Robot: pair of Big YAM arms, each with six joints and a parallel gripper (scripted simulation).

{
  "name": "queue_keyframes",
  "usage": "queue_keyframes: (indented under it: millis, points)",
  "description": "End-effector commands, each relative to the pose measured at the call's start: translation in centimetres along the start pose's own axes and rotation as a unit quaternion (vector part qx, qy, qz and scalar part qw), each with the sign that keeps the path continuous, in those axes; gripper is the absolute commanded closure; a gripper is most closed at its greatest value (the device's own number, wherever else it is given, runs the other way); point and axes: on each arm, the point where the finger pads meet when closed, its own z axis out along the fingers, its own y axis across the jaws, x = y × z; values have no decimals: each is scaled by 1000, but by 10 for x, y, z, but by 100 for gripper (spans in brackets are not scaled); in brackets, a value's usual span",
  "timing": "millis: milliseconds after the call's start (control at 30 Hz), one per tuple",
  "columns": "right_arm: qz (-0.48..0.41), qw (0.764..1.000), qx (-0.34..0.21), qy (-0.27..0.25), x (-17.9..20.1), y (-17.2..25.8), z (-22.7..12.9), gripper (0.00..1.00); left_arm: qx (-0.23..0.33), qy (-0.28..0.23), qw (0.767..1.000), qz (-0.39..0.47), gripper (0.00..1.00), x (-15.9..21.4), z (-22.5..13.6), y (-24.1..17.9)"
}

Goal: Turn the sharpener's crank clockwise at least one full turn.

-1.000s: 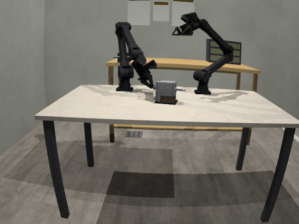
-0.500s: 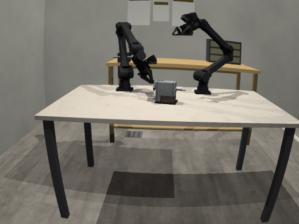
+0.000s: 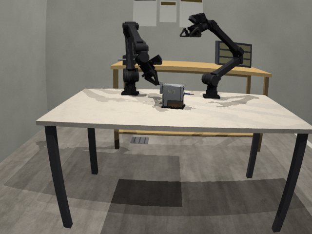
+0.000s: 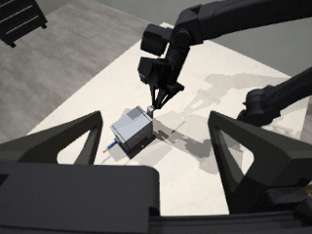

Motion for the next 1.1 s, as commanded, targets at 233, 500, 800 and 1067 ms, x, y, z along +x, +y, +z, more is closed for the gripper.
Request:
queue_keyframes:
  millis: [233,500,800,1067]
  points:
    - [-21,999,44,-14,-3,-53,-2,84,-1,-14,1000,-8,0,-14,-5,1]
    - [-24,999,45,-17,-12,-30,-6,84,-1,-14,1000,-8,0,-14,-5,1]
    - [-25,999,44,-18,-13,-26,-7,84,-1,-14,1000,-8,0,-14,-5,1]
    - [-42,996,66,-34,-36,-29,-33,50,-1,-14,1000,-8,0,-14,-5,1]
